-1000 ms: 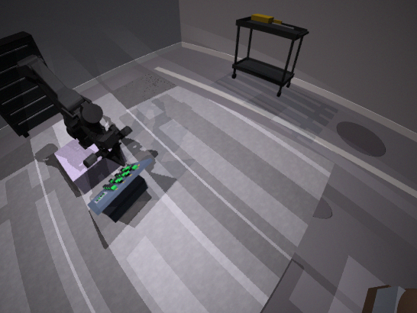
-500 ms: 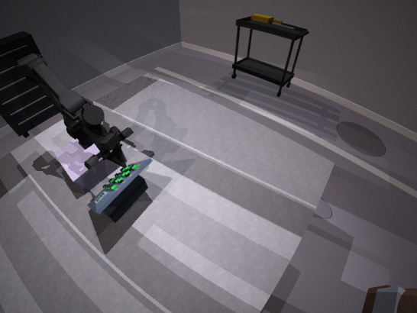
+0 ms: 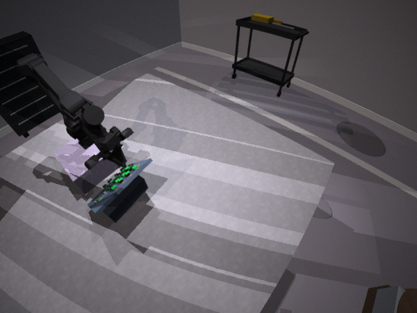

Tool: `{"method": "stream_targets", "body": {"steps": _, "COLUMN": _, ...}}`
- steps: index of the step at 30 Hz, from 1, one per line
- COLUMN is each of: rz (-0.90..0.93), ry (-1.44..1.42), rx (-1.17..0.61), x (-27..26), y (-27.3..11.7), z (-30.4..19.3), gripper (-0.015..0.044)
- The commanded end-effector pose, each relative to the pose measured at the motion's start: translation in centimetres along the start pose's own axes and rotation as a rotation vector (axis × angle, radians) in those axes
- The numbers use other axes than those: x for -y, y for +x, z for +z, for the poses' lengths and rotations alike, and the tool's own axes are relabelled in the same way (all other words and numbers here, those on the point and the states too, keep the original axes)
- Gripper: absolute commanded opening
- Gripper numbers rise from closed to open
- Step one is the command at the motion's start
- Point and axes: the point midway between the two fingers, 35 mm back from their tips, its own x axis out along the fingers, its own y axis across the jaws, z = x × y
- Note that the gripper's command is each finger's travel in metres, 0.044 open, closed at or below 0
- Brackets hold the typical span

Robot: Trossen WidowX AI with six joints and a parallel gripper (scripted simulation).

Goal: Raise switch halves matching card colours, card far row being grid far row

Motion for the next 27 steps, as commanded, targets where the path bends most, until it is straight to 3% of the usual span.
{"method": "stream_targets", "body": {"steps": 1, "rz": 0.002, "ry": 0.0, "rx": 0.001, "x": -0.02, "y": 0.07, "z": 0.02, "gripper": 0.0}}
{"method": "stream_targets", "body": {"steps": 27, "rz": 0.002, "ry": 0.0, "rx": 0.001, "x": -0.02, "y": 0.42, "z": 0.03, "gripper": 0.0}}
